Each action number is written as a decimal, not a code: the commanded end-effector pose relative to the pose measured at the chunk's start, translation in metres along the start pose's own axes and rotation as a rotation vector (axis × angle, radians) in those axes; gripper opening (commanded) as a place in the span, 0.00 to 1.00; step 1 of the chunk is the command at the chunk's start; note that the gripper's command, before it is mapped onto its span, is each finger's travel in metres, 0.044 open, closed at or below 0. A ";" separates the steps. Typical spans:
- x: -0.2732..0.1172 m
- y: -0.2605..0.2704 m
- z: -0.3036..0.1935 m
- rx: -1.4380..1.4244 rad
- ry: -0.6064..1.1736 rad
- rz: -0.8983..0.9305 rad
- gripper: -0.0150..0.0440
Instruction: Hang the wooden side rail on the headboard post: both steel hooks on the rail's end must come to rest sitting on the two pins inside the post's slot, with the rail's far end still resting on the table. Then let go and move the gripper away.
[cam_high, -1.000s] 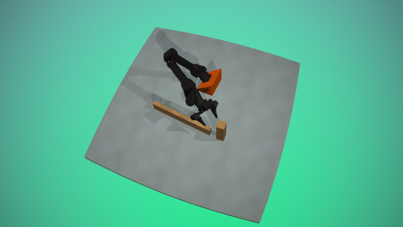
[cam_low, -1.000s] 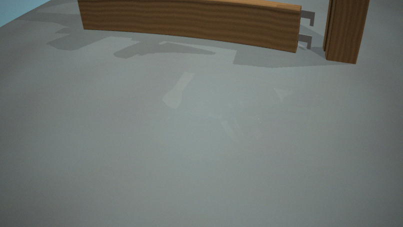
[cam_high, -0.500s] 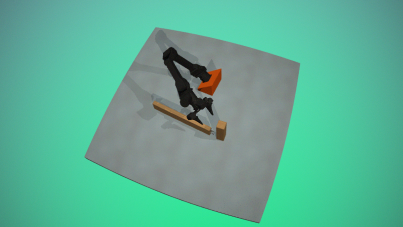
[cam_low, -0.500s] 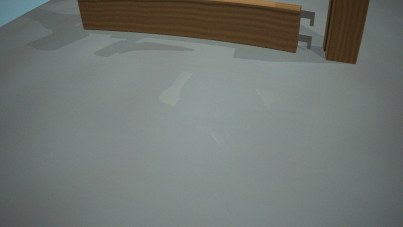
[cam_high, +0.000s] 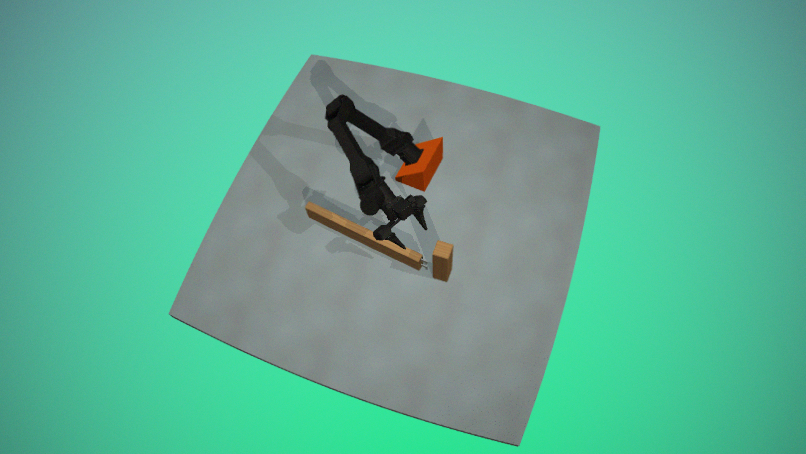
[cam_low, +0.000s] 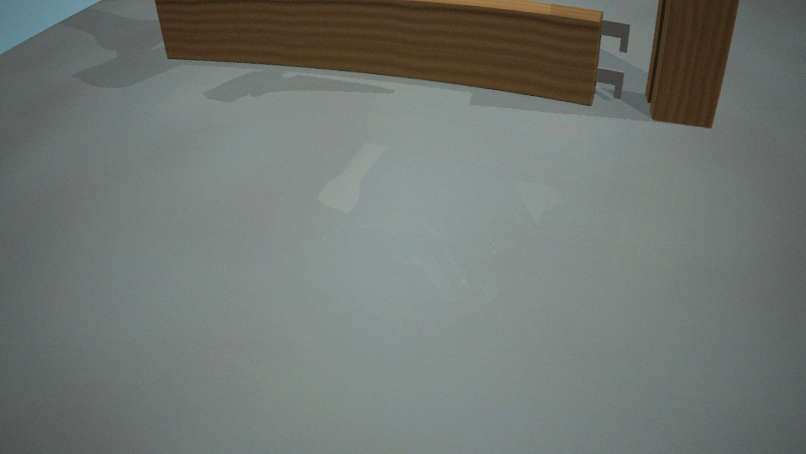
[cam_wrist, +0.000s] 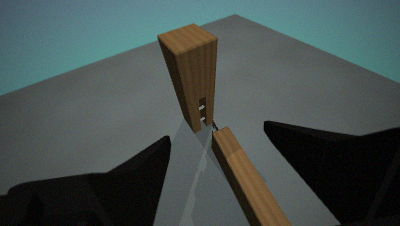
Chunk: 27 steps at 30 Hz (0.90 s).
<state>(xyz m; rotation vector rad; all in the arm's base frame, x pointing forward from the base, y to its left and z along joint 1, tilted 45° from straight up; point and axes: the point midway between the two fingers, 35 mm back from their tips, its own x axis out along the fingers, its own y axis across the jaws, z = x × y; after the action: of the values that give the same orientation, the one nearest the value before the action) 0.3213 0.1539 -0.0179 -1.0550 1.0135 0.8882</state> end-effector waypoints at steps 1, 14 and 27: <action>0.003 -0.004 0.000 0.204 0.063 0.008 1.00; 0.005 -0.015 -0.002 1.191 0.372 -0.151 1.00; -0.006 -0.027 -0.002 2.008 0.492 -0.651 1.00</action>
<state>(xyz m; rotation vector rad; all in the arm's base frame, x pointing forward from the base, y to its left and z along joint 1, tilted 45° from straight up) 0.3374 0.1507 -0.0157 -0.0903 1.4459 -0.3448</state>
